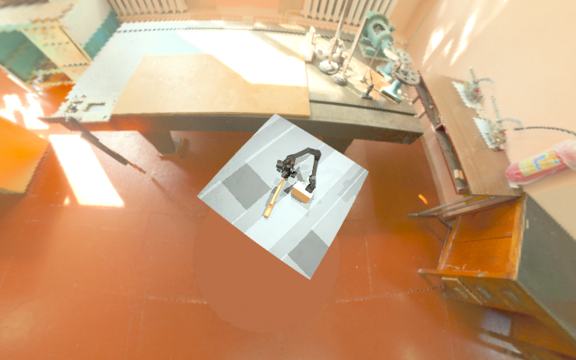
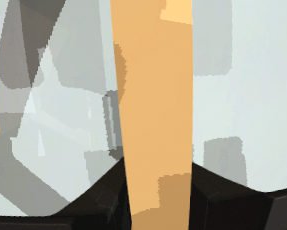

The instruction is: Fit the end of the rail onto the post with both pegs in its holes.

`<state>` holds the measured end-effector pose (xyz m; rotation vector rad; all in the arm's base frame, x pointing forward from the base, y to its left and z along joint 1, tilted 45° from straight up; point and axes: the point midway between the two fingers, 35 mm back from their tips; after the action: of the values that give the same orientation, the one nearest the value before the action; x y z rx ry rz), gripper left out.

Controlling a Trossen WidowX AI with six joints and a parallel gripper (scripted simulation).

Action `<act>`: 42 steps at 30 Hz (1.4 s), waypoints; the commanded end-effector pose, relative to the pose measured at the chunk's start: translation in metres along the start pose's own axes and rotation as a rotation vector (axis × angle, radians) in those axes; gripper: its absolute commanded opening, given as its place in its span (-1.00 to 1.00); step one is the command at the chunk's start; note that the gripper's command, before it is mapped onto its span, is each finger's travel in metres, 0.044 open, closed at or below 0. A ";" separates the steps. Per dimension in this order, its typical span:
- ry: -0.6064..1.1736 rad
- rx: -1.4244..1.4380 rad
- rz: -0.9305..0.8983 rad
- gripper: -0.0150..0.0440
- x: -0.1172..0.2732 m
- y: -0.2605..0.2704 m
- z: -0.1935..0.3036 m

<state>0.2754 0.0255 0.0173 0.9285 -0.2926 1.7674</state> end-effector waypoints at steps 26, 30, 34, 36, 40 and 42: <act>0.007 0.003 0.008 -0.49 0.003 -0.003 -0.002; 0.007 0.003 0.008 -0.49 0.002 -0.003 -0.002; 0.007 0.003 0.008 -0.49 0.001 -0.003 -0.003; 0.007 0.003 0.008 -0.49 0.001 -0.003 -0.003; 0.007 0.003 0.008 -0.49 0.000 -0.003 -0.003; 0.007 0.003 0.008 -0.49 0.000 -0.003 -0.003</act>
<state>0.2761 0.0273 0.0150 0.9276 -0.2903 1.7704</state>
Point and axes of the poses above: the point midway between the two fingers, 35 mm back from their tips, its own x axis back along the fingers, its own y axis across the jaws, z = x × y, and after that the axes turned 10 degrees about x, right-handed
